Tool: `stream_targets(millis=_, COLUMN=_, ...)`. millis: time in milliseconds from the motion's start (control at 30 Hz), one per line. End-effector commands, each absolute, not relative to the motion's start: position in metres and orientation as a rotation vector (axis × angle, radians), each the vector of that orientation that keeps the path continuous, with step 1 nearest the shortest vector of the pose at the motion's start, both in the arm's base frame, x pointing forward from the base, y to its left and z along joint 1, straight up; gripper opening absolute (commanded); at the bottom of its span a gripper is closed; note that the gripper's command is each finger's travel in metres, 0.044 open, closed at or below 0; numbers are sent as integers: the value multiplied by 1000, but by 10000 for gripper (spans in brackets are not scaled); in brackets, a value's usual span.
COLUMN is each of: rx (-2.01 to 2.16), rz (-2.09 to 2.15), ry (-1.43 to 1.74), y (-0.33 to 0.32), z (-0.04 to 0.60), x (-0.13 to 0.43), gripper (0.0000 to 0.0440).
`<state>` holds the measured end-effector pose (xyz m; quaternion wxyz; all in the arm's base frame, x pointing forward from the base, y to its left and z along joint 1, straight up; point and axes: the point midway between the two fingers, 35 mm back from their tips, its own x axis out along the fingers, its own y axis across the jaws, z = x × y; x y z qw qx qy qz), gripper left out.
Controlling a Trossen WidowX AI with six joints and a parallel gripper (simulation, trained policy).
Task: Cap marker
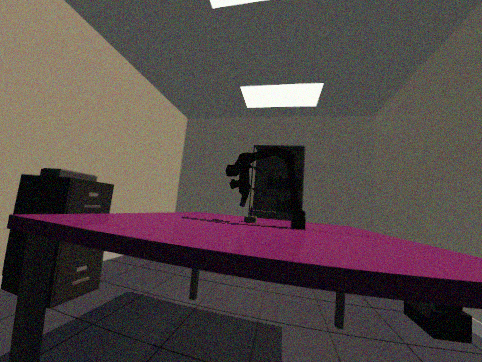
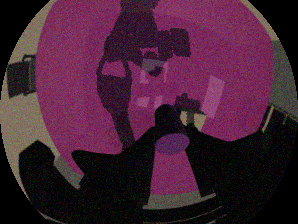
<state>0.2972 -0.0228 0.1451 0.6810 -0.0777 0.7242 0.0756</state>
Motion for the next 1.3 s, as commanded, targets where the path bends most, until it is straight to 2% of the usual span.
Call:
stream_targets(millis=0, rx=-147, rz=154, ry=1624, y=-33, z=158, x=291, gripper=27)
stream_targets(millis=467, rx=-19, rz=61, ry=1662, y=-79, z=173, x=262, gripper=0)
stream_targets(millis=1267, rx=103, rz=-13, ry=1674, y=-98, z=145, x=255, gripper=0)
